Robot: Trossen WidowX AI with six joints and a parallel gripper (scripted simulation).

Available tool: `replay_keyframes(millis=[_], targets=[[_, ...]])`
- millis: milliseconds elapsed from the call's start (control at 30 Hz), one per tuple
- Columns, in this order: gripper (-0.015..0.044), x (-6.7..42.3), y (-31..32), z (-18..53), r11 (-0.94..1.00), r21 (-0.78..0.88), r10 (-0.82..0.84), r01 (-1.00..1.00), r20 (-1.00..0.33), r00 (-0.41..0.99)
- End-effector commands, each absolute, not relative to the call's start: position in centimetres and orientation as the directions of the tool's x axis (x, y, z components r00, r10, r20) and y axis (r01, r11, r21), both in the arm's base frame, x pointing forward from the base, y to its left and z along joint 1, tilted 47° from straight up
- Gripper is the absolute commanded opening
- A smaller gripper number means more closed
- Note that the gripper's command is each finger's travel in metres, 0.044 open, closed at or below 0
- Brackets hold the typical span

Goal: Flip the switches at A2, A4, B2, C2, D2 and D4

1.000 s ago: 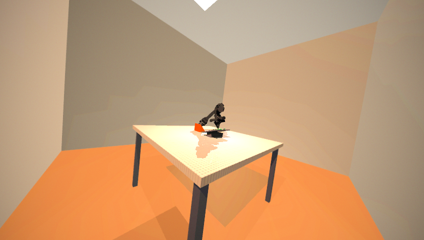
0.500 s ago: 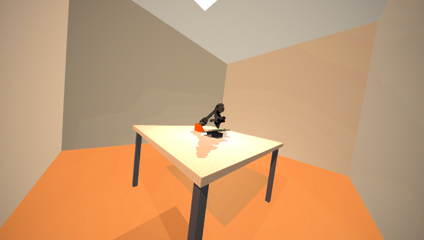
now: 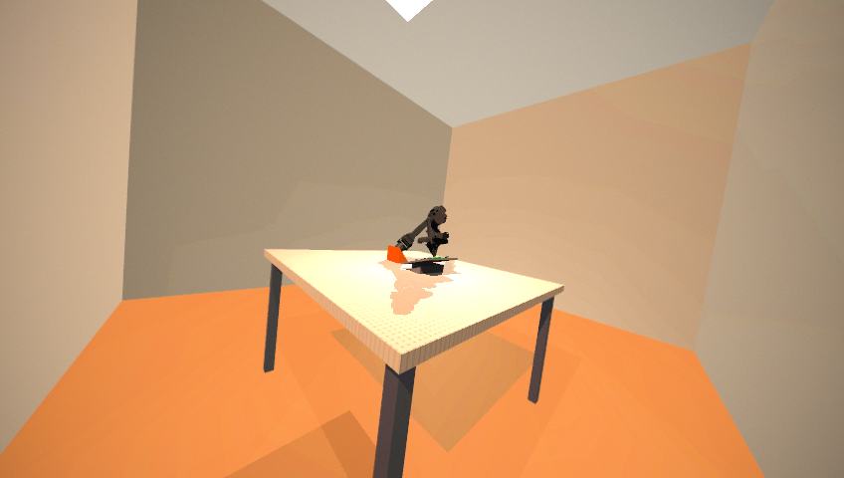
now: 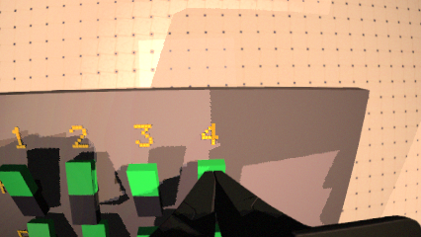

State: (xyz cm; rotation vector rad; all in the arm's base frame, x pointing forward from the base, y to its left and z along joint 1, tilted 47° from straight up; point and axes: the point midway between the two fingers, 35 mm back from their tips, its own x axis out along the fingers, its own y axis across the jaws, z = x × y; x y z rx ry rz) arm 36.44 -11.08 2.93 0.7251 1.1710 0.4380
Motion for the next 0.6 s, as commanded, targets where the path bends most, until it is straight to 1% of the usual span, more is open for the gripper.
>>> replay_keyframes(millis=[0,333,500,567], targets=[[0.0000,36.5,-11.0,2.9,0.695,0.717,0.659,0.058,-0.666,0.349],[0.0000,36.6,-10.9,2.8,0.695,0.717,0.659,0.058,-0.666,0.349],[0.0000,34.2,-14.9,6.8,0.696,0.715,0.650,0.060,-0.664,0.370],[0.0000,34.0,-15.1,7.0,0.696,0.716,0.650,0.060,-0.663,0.371]])
